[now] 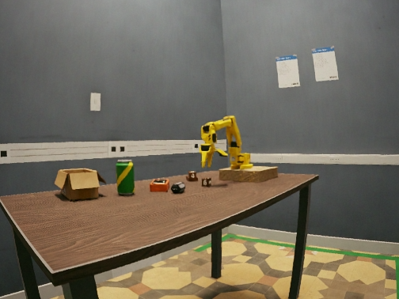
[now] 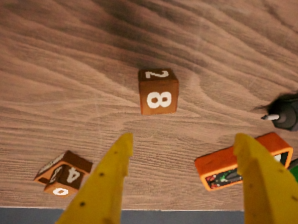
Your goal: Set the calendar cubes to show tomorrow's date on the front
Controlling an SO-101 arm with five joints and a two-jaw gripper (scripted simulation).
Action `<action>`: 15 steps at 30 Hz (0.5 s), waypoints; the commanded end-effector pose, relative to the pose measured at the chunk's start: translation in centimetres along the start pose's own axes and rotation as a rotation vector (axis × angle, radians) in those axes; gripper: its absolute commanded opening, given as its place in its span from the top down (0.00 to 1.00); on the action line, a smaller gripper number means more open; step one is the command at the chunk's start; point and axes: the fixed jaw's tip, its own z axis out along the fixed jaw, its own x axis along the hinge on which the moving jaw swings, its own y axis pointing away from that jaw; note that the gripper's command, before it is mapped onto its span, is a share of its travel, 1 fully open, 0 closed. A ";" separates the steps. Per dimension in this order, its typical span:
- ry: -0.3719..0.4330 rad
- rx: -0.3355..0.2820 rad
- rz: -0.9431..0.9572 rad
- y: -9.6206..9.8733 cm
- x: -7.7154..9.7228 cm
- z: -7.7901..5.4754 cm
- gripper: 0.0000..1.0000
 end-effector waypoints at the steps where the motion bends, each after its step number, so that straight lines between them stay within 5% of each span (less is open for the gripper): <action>1: 0.026 0.083 -0.006 -0.8 0.4 -1.7 0.64; 15: 0.131 0.400 -0.005 -2.2 0.8 -8.6 0.65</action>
